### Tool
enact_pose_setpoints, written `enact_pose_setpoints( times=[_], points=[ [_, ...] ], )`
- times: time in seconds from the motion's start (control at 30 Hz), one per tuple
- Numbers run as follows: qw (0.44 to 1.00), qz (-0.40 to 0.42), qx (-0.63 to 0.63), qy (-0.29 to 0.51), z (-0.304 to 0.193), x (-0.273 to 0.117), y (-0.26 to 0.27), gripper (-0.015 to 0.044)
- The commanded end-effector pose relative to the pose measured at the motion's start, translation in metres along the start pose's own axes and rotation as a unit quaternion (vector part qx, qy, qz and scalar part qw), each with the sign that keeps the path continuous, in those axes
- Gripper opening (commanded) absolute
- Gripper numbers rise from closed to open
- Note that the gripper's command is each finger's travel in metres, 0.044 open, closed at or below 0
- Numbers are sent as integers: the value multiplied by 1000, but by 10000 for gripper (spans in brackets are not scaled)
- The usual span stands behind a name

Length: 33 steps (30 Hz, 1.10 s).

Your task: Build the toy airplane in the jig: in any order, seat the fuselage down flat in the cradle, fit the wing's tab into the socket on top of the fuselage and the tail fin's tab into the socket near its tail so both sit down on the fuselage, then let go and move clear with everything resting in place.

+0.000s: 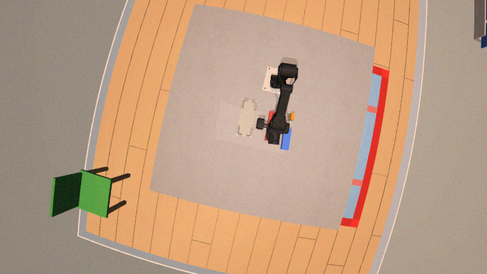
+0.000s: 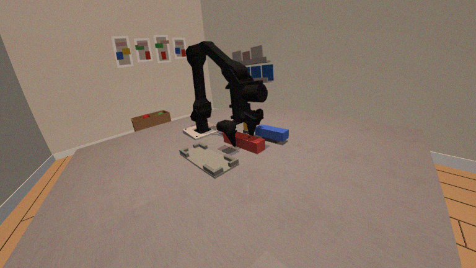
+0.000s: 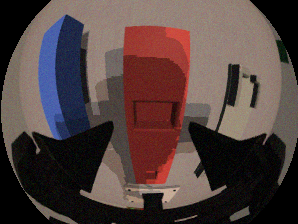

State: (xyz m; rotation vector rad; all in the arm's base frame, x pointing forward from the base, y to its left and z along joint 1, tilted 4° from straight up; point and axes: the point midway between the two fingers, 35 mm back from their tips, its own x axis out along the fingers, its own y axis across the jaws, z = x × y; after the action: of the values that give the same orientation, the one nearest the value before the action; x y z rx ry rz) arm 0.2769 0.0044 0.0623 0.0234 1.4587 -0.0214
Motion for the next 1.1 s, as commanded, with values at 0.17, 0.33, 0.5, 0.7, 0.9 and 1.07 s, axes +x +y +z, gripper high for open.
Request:
enact_pose_setpoints(
  times=[0.17, 0.33, 0.5, 0.7, 0.9, 1.07],
  points=[
    [1000, -3, 1, 6, -3, 8, -1, 335],
    [1000, -3, 1, 6, -3, 8, -1, 204],
    [1000, -3, 1, 6, -3, 8, -1, 170],
    [1000, -3, 1, 6, -2, 7, -1, 72],
    [1000, -3, 1, 5, 2, -11, -1, 0],
    [1000, -3, 1, 5, 5, -26, -1, 0]
  ],
)
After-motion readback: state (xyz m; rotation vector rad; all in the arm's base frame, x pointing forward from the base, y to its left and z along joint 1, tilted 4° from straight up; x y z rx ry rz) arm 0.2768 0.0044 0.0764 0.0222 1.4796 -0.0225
